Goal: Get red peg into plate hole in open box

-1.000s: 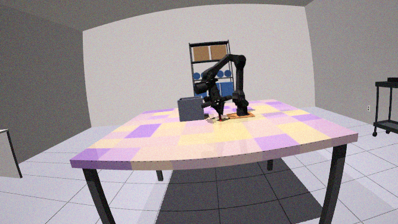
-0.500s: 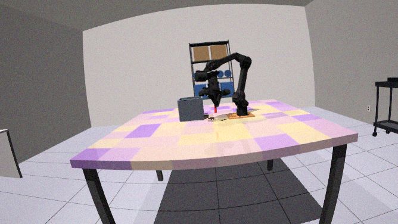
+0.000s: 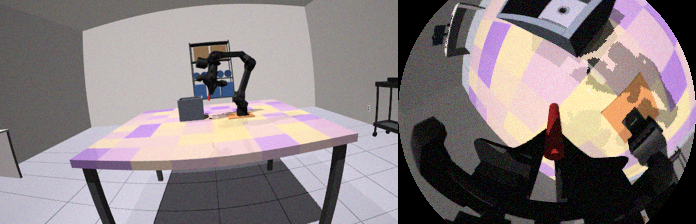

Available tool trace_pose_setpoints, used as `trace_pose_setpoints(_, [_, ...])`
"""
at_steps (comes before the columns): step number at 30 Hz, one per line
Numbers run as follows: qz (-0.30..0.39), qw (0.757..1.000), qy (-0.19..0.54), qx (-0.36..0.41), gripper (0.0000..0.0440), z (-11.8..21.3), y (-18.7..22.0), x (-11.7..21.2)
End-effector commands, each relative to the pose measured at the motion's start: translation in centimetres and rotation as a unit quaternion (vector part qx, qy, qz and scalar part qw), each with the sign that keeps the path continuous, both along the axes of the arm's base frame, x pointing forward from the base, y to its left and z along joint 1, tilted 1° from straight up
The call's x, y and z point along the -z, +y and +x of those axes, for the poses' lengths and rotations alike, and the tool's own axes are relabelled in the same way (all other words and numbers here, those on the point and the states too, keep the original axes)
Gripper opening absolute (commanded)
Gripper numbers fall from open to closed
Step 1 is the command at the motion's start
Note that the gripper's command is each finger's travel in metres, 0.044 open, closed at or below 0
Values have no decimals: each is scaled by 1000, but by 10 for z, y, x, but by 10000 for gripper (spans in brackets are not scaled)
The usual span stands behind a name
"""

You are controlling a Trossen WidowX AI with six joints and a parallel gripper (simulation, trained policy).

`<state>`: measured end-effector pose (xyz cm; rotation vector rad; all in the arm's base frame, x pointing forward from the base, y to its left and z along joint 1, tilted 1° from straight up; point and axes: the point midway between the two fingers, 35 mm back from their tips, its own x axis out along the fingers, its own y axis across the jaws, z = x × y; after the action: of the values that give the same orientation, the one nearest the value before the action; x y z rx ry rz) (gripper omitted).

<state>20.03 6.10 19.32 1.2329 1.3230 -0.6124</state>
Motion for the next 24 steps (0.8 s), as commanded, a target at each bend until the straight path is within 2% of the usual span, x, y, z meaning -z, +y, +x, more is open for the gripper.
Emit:
trace_pose_setpoints(1, [-11,1000,-17,7,0,3,-10,-13])
trace_pose_setpoints(9, [-40,998,-30,36,0,9,-37,-28])
trace_pose_setpoints(24, [-71,994,-20,81,0,26,-85,-36])
